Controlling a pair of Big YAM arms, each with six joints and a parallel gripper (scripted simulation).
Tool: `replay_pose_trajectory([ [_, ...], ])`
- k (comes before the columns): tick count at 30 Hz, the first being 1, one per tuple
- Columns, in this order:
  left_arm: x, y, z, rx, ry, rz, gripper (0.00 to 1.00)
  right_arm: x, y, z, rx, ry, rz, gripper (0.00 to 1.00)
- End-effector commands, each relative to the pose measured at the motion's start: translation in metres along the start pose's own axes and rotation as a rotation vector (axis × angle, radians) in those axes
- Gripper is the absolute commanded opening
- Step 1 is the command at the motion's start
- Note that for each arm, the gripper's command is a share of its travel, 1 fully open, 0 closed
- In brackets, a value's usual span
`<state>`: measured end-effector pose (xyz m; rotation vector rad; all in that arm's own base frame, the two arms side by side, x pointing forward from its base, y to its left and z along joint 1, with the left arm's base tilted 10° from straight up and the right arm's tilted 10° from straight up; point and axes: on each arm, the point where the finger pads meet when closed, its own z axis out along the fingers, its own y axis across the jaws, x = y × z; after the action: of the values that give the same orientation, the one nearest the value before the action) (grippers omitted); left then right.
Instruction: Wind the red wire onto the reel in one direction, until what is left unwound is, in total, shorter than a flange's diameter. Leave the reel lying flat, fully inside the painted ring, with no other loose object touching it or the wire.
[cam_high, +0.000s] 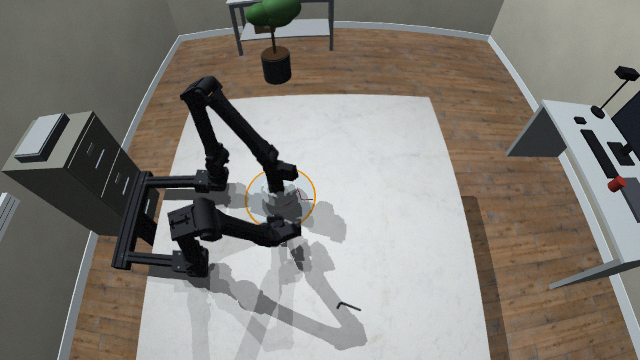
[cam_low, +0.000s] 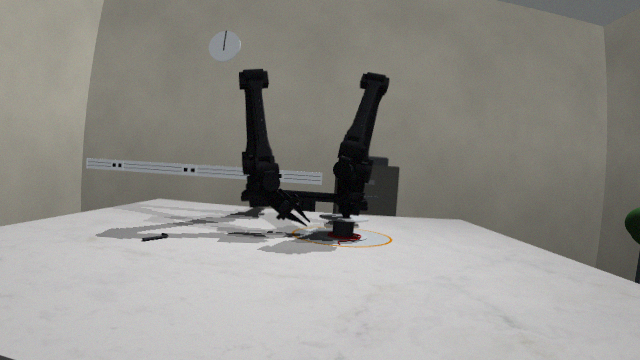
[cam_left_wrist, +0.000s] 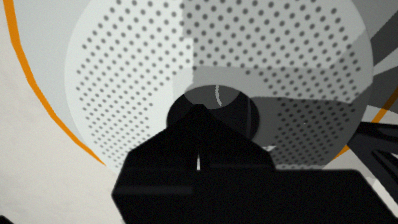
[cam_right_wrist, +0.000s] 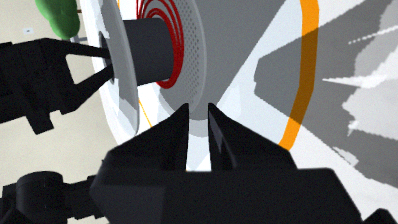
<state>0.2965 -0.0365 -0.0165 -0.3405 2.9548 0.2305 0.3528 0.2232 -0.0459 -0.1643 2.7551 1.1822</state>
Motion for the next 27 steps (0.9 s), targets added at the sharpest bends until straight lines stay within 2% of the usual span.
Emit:
replay_pose_trajectory([
  [1,0.000,-0.004,0.001,0.022,-0.003,0.347,0.00,-0.020,0.012,-0.007,-0.014,-0.031,-0.064,0.15],
  [2,0.000,-0.004,0.001,0.023,-0.002,0.402,0.00,-0.020,0.013,-0.007,-0.014,-0.031,-0.064,0.15],
  [4,0.000,-0.004,0.001,0.023,-0.002,0.402,0.00,-0.020,0.013,-0.007,-0.014,-0.031,-0.064,0.15],
  [5,0.000,-0.004,0.001,0.026,0.000,0.542,0.00,-0.020,0.013,-0.007,-0.014,-0.031,-0.064,0.15],
  [12,0.000,-0.004,0.001,0.049,0.013,0.919,0.00,-0.023,0.028,-0.018,-0.014,-0.031,-0.064,0.15],
  [19,0.000,-0.004,0.001,0.049,0.013,0.919,0.00,-0.025,0.056,-0.034,-0.014,-0.031,-0.064,0.15],
  [27,0.000,-0.004,0.001,0.049,0.013,0.919,0.00,-0.019,0.059,-0.036,-0.014,-0.031,-0.064,0.15],
])
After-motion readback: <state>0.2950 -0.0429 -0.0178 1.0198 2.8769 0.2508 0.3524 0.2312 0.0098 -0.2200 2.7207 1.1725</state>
